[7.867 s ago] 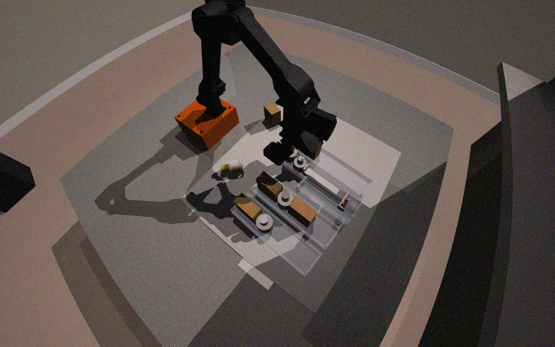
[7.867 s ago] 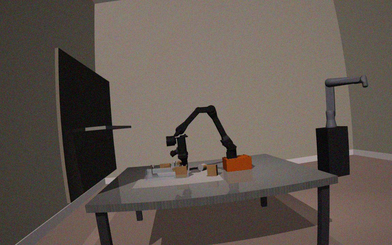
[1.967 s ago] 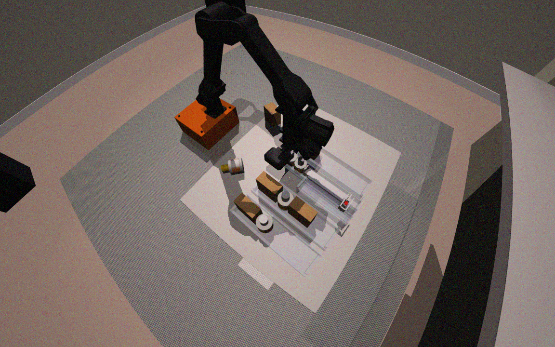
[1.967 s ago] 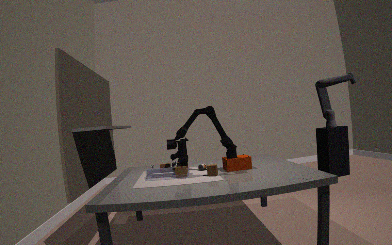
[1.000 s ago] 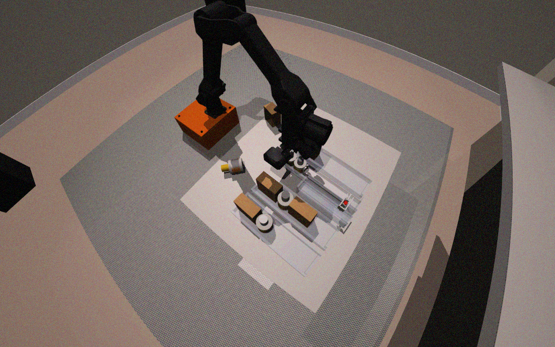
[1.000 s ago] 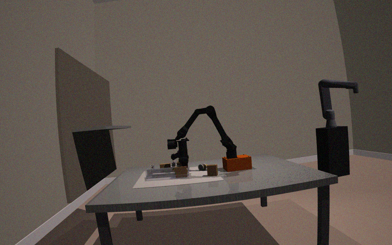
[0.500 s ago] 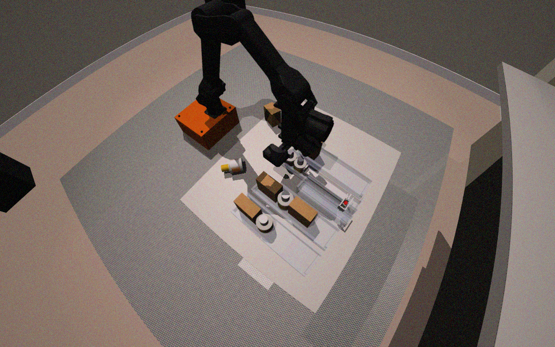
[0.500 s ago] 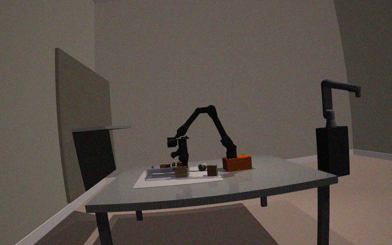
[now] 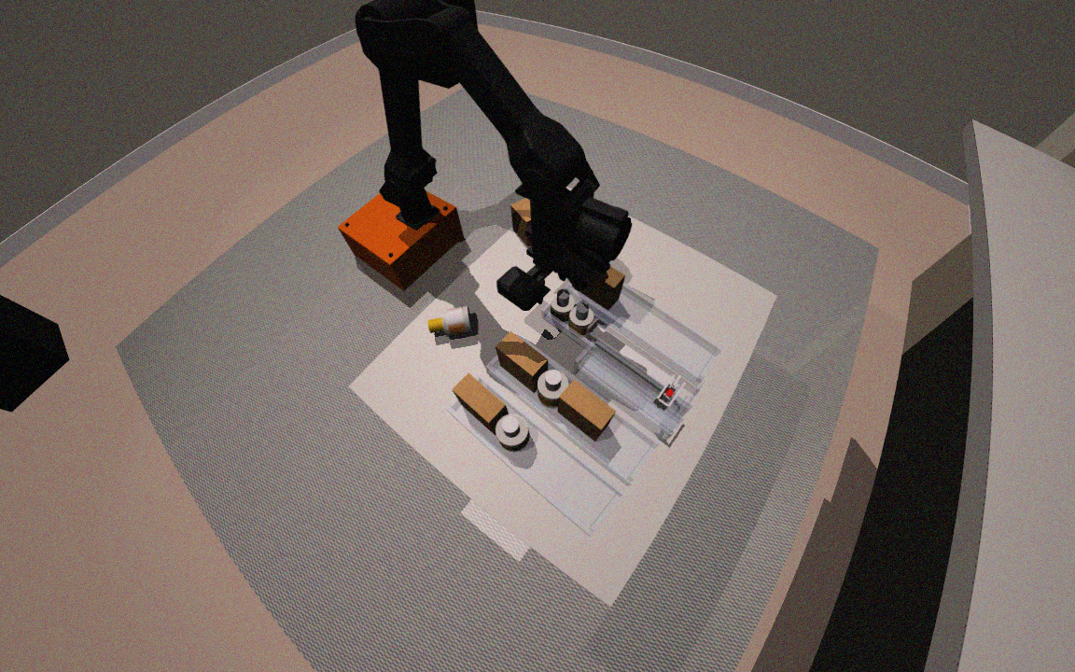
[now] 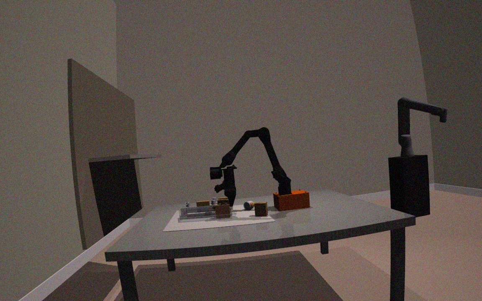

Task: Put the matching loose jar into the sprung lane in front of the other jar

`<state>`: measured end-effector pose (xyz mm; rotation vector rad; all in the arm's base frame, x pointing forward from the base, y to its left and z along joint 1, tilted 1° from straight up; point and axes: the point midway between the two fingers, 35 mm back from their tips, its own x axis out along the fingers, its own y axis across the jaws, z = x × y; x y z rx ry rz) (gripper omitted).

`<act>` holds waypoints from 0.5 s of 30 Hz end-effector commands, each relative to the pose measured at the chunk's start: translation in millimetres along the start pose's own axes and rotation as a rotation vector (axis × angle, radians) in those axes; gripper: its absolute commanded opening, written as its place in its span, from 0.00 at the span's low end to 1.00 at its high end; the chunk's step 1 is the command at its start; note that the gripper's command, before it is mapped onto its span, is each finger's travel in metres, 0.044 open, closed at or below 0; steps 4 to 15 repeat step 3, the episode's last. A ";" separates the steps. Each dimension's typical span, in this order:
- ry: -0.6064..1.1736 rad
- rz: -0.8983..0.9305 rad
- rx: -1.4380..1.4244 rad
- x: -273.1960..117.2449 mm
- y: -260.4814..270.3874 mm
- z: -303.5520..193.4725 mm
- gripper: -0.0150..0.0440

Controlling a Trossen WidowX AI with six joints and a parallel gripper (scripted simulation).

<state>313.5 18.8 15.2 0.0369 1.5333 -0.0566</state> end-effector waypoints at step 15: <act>-0.003 0.000 0.005 -0.7 0.3 -19.1 0.75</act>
